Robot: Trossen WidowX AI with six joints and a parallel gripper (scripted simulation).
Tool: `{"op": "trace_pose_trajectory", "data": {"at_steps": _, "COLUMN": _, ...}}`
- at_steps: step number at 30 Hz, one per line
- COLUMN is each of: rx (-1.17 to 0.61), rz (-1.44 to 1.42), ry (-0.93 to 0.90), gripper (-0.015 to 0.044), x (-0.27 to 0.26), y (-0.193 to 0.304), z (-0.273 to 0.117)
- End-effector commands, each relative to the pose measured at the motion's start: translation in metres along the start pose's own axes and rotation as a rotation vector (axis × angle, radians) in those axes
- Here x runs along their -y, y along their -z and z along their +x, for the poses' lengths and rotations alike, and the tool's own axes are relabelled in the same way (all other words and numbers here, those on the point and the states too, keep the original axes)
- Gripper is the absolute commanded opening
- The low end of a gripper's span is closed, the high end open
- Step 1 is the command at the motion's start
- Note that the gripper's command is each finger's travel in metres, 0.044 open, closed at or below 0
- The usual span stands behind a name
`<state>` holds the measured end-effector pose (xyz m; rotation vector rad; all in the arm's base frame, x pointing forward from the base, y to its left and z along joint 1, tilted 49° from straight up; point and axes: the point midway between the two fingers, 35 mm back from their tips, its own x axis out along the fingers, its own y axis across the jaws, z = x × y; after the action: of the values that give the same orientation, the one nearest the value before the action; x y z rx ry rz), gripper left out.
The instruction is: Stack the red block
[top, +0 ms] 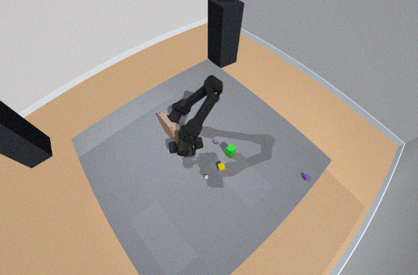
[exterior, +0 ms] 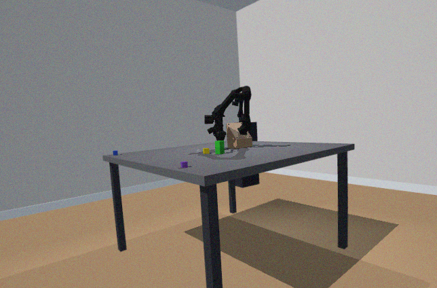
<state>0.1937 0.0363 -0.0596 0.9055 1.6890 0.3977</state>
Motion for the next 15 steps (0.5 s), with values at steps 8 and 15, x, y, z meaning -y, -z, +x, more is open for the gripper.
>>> {"op": "trace_pose_trajectory", "data": {"at_steps": 8, "rx": -0.009, "rz": 0.011, "ry": -0.009, "gripper": 0.0440, "x": 0.000, "y": 0.003, "z": 0.019}}
{"op": "trace_pose_trajectory", "data": {"at_steps": 15, "rx": -0.011, "rz": 0.011, "ry": -0.011, "gripper": 0.0440, "x": 0.000, "y": 0.004, "z": 0.028}}
